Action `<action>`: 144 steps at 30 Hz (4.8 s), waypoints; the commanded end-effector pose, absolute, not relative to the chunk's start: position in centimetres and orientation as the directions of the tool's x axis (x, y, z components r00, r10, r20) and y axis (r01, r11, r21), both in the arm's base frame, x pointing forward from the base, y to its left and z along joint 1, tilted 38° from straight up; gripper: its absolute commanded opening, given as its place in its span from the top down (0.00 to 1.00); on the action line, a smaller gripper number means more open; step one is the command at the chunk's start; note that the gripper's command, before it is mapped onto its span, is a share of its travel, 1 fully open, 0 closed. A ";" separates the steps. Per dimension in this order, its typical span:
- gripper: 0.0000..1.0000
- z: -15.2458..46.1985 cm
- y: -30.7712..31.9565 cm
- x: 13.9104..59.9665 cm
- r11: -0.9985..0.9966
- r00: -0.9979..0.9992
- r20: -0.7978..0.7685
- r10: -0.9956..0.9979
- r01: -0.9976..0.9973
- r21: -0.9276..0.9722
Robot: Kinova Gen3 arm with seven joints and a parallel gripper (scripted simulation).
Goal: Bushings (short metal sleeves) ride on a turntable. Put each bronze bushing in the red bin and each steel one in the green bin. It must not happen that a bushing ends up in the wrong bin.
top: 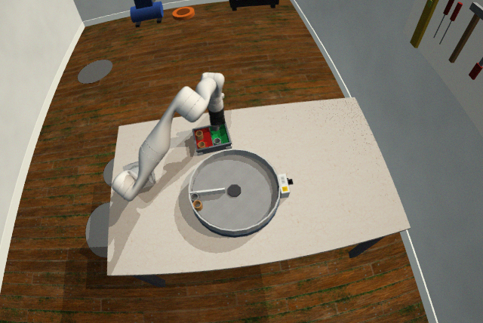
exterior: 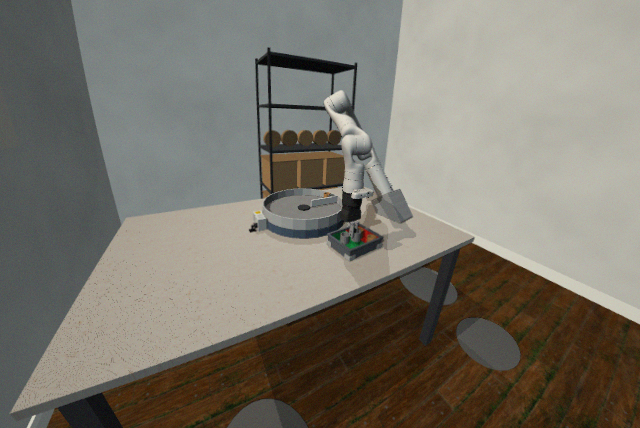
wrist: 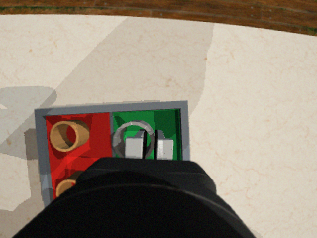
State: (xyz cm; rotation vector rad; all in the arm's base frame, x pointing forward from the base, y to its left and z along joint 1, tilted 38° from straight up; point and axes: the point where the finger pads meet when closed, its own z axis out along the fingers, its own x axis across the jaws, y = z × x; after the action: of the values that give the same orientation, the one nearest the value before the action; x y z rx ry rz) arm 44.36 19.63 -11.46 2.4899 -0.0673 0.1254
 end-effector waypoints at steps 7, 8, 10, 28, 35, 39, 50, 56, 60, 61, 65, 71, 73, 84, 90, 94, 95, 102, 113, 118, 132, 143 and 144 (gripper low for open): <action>1.00 -11.8 19.5 44.4 -0.797 0.994 0.110 -0.018 -0.080 0.598; 1.00 -11.9 19.4 44.4 -0.797 0.994 0.111 -0.018 -0.081 0.598; 1.00 -12.0 19.3 44.4 -0.797 0.994 0.111 -0.018 -0.082 0.598; 1.00 -12.6 18.9 44.3 -0.797 0.993 0.115 -0.019 -0.084 0.598; 1.00 -13.0 18.6 44.3 -0.797 0.994 0.111 -0.019 -0.082 0.598; 1.00 -13.1 18.5 44.3 -0.797 0.994 0.111 -0.019 -0.083 0.598; 1.00 -13.6 18.1 44.4 -0.797 0.993 0.115 -0.019 -0.084 0.598; 1.00 -13.8 18.1 44.3 -0.797 0.994 0.110 -0.019 -0.081 0.598; 1.00 -14.0 17.9 44.3 -0.797 0.994 0.111 -0.019 -0.082 0.598; 1.00 -14.0 17.9 44.3 -0.797 0.994 0.111 -0.019 -0.082 0.598; 1.00 -14.2 17.7 44.4 -0.797 0.993 0.113 -0.019 -0.083 0.598; 1.00 -14.6 17.4 44.5 -0.797 0.993 0.115 -0.019 -0.084 0.598; 1.00 -14.6 17.4 44.5 -0.797 0.993 0.115 -0.019 -0.084 0.598; 1.00 -14.8 17.3 44.4 -0.797 0.994 0.111 -0.018 -0.081 0.598; 1.00 -15.2 17.0 44.5 -0.797 0.993 0.113 -0.019 -0.083 0.598; 1.00 -15.5 16.7 44.6 -0.797 0.993 0.115 -0.019 -0.084 0.598; 1.00 -15.5 16.7 44.6 -0.797 0.993 0.115 -0.019 -0.084 0.598; 1.00 -15.5 16.7 44.6 -0.797 0.993 0.115 -0.019 -0.084 0.598; 1.00 -15.6 16.8 44.4 -0.797 0.993 0.115 -0.019 -0.084 0.598; 1.00 -15.5 16.8 44.4 -0.797 0.994 0.112 -0.019 -0.083 0.598; 1.00 -15.6 16.8 44.4 -0.797 0.993 0.115 -0.019 -0.084 0.598; 0.53 -15.4 16.9 44.3 -0.797 0.994 0.107 -0.019 -0.080 0.599; 0.53 -15.4 16.9 44.3 -0.797 0.994 0.107 -0.019 -0.080 0.599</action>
State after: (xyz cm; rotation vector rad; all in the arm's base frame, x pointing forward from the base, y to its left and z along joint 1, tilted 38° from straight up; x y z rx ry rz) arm 44.24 16.73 -15.46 2.4895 -0.0697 0.1237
